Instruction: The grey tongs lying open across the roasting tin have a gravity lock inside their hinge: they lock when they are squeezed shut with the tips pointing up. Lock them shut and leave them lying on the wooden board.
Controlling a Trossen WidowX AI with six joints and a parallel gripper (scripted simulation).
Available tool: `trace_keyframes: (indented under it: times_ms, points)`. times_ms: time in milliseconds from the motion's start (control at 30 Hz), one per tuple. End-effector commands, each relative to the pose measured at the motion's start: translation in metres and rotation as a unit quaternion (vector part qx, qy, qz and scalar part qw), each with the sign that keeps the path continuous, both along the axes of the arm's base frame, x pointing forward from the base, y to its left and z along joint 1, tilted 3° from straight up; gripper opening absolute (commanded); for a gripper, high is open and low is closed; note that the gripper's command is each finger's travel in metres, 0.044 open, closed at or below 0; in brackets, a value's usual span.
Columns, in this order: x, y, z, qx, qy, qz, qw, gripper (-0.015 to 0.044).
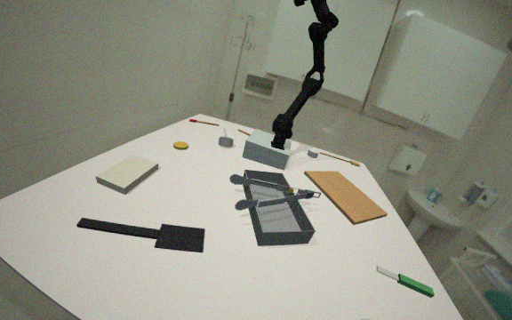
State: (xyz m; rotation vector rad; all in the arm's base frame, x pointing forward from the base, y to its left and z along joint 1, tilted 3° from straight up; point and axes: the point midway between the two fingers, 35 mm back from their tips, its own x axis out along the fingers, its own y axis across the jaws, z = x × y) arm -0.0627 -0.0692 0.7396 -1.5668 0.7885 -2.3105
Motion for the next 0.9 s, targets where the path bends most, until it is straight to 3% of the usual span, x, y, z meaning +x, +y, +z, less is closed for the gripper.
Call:
trace_keyframes:
  times_ms: [0, 467, 867]
  points:
    - [0.02, -0.014, -0.001, 0.003, 0.021, 0.021, 1.0, 0.044]
    - [0.109, -0.065, -0.014, 0.046, 0.123, 0.111, 0.985, 0.044]
    - [0.219, -0.104, -0.052, 0.101, 0.232, 0.221, 0.942, 0.044]
